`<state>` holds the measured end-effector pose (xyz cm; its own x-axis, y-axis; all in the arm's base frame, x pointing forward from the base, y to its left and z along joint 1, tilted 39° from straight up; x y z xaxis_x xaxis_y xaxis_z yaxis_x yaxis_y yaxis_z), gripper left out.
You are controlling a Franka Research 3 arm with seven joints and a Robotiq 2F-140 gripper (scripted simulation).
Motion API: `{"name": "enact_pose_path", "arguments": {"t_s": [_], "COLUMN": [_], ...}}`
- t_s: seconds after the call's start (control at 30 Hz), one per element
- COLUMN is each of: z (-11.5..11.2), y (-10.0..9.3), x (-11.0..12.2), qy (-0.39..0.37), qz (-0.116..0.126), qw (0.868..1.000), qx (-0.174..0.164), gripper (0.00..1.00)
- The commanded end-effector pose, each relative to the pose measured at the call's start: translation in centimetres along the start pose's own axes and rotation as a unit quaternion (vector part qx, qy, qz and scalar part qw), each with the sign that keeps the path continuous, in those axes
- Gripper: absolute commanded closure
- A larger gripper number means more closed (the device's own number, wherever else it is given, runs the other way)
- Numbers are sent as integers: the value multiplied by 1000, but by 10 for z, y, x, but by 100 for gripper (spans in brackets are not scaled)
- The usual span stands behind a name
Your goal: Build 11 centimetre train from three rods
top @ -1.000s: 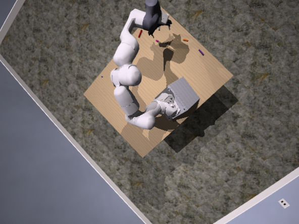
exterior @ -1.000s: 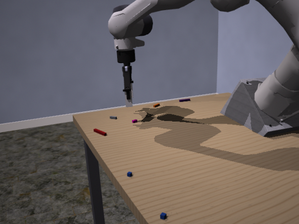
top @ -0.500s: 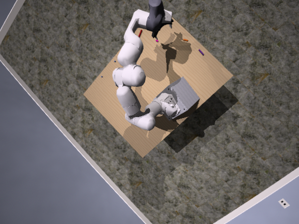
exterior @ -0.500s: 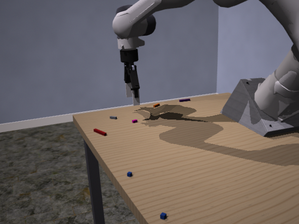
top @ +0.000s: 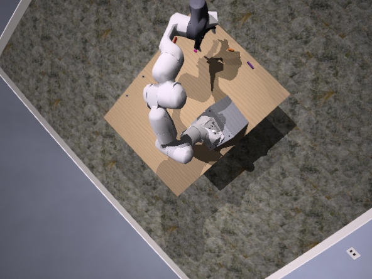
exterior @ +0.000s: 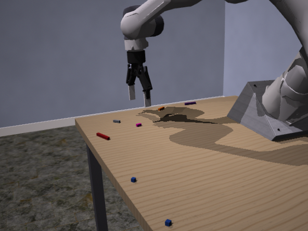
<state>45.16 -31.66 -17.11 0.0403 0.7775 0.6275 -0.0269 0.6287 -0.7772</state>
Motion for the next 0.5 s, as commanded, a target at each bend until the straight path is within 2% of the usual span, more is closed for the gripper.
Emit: {"name": "enact_pose_path", "arguments": {"t_s": [0.0,0.43,0.47], "z": [7,19,21], "y": [2,3,3], "x": [-6,-15,-17], "qy": [-84,-174,-196], "qz": [3,3,3], "qw": [996,985,981], "qx": [-2,-2,-3], "gripper": [0,0,0]}}
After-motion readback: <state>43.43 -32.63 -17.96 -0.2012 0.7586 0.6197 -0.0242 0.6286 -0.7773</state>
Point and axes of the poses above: the point where the finger pads meet when closed, its own y axis out along the fingers, its own x axis across the jaws, z = x × y, the point moved 8 cm from there along -y, back along the fingers, and after that the axes turned 13 degrees about y, right-handed, at the moved point
